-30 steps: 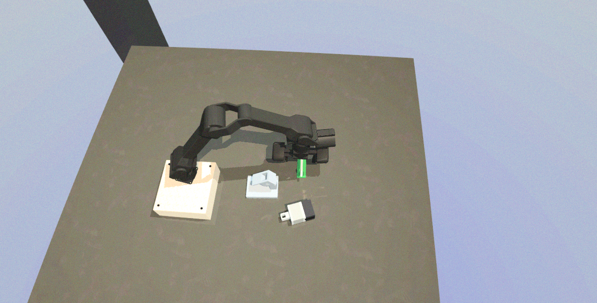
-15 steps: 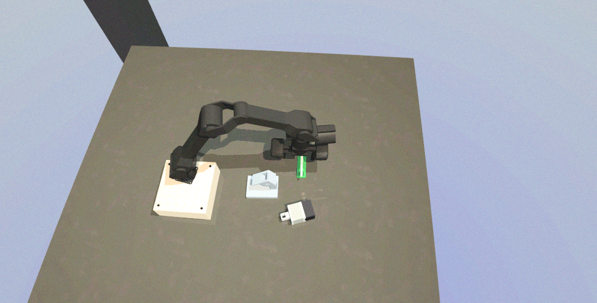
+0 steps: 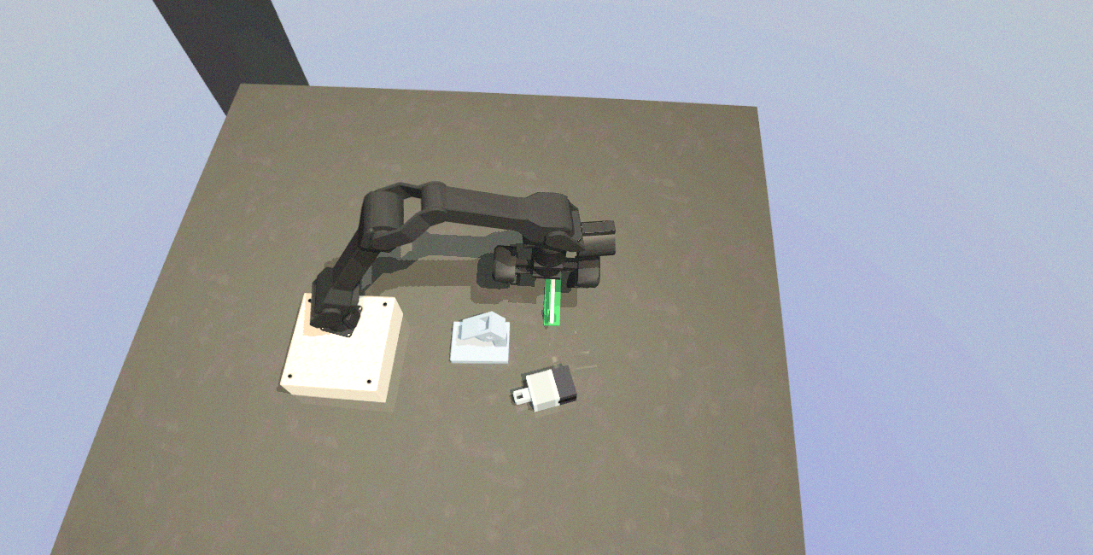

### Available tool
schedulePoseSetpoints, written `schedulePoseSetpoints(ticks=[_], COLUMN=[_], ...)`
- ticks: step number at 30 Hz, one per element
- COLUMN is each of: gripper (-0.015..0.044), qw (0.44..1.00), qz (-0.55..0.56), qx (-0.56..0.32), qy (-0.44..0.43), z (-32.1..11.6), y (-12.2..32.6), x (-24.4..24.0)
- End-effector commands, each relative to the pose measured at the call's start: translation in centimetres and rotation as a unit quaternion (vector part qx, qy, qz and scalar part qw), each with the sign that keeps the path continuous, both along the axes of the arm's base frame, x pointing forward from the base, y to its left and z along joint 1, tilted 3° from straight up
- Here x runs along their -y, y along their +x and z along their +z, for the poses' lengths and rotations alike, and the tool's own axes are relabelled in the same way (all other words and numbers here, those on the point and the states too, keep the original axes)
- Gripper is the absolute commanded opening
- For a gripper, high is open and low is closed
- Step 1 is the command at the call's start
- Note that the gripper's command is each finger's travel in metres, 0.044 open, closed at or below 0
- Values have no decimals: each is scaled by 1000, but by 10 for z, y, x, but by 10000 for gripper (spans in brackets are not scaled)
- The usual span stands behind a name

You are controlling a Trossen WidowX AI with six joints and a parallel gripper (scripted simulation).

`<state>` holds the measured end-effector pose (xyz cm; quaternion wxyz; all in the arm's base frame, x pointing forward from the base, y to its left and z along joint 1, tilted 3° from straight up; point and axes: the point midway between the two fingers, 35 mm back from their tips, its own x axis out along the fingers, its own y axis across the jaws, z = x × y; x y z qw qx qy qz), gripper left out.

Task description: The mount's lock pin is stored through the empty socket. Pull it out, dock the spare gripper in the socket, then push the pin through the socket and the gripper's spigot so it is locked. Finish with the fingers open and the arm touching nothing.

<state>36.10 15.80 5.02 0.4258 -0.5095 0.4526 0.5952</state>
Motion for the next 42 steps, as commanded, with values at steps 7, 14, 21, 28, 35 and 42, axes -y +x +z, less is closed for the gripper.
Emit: schedulePoseSetpoints(ticks=[7,14,21,28,35,42], gripper=[440,440,440,440,440,440], qw=[1000,1000,1000,970,855,805], qz=[0,0,0,-240,-514,-588], qx=[-3,-3,-2,16,36,41], qy=[-1,-1,-1,-33,-63,-70], z=[11,37,73,55,44,41], y=[-1,1,0,33,58,63], x=[0,-1,-1,59,140,166])
